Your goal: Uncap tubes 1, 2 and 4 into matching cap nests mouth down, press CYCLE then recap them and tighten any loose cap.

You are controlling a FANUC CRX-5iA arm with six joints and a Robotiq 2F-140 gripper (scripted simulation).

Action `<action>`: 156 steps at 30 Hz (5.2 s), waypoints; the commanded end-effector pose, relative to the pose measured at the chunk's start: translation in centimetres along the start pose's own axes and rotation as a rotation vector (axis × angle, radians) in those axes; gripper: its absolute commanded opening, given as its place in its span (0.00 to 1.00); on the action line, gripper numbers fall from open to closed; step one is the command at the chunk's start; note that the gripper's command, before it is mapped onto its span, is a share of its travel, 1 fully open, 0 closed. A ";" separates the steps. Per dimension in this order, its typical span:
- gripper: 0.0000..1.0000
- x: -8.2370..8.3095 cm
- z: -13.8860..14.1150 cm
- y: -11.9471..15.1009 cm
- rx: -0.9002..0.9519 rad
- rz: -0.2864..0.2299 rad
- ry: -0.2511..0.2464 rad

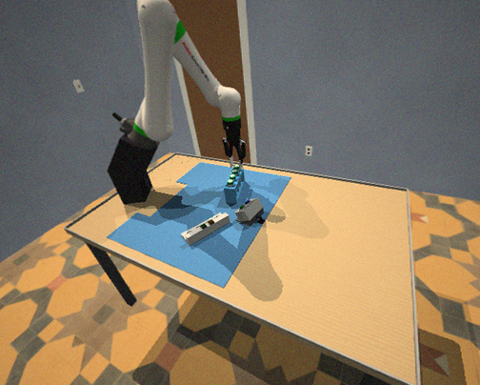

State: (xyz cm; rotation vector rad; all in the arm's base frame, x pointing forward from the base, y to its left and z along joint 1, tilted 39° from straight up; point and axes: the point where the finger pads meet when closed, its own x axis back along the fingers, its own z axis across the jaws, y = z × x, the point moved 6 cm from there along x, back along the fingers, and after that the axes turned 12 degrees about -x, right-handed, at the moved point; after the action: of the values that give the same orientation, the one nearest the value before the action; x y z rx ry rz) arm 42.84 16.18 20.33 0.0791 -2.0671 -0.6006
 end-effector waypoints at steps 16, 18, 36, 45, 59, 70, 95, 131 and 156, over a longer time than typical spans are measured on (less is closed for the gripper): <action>0.00 0.0 0.3 0.1 -0.260 0.021 -0.049; 0.00 0.0 0.3 0.1 -0.260 0.021 -0.049; 0.00 0.0 0.3 0.1 0.290 0.033 -0.042; 0.00 0.1 0.3 0.1 0.690 0.042 -0.035; 0.35 0.1 0.3 0.1 0.787 0.044 -0.033; 0.35 0.1 0.3 0.1 0.620 0.040 -0.036; 0.35 0.1 0.3 0.2 -0.260 0.021 -0.049; 0.00 0.1 0.3 0.2 0.690 0.042 -0.035; 0.35 0.1 0.3 0.2 0.704 0.042 -0.035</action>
State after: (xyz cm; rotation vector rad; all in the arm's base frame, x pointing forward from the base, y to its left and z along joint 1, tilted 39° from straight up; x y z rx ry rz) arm 42.58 16.38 20.35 0.4667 -2.2149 0.2463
